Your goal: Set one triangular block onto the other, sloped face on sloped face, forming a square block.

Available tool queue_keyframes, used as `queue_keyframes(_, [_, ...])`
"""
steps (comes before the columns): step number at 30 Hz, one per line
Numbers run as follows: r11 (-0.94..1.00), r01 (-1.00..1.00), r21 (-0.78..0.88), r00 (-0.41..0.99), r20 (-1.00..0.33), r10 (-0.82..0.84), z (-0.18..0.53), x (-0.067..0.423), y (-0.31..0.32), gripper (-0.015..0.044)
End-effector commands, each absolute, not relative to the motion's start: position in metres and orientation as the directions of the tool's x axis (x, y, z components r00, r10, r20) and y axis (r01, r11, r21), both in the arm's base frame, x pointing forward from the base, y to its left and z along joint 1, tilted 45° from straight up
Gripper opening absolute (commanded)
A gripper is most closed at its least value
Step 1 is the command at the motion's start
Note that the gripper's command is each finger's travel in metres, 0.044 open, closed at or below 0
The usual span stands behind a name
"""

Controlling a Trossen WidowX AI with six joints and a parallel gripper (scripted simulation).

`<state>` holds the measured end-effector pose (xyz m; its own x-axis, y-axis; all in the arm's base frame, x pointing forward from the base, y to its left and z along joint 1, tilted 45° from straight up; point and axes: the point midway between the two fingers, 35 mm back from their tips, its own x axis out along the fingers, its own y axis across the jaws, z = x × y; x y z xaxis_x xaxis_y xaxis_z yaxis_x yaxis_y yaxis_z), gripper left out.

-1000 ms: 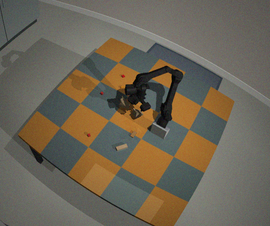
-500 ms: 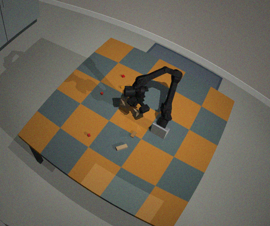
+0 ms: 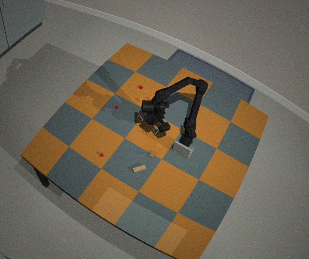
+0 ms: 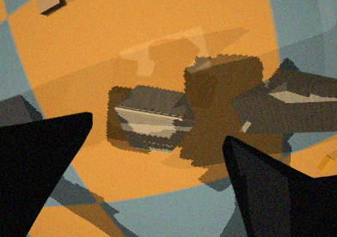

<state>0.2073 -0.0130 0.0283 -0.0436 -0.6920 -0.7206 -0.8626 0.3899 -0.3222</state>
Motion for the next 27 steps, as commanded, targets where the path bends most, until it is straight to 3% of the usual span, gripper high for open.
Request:
queue_keyframes(1, [0.386, -0.866, -0.319, -0.048, -0.715, -0.697, 0.024, 0.205, -0.019, 0.0440])
queue_keyframes(27, [0.385, -0.865, -0.322, -0.050, -0.708, -0.704, -0.003, 0.198, -0.051, 0.0440])
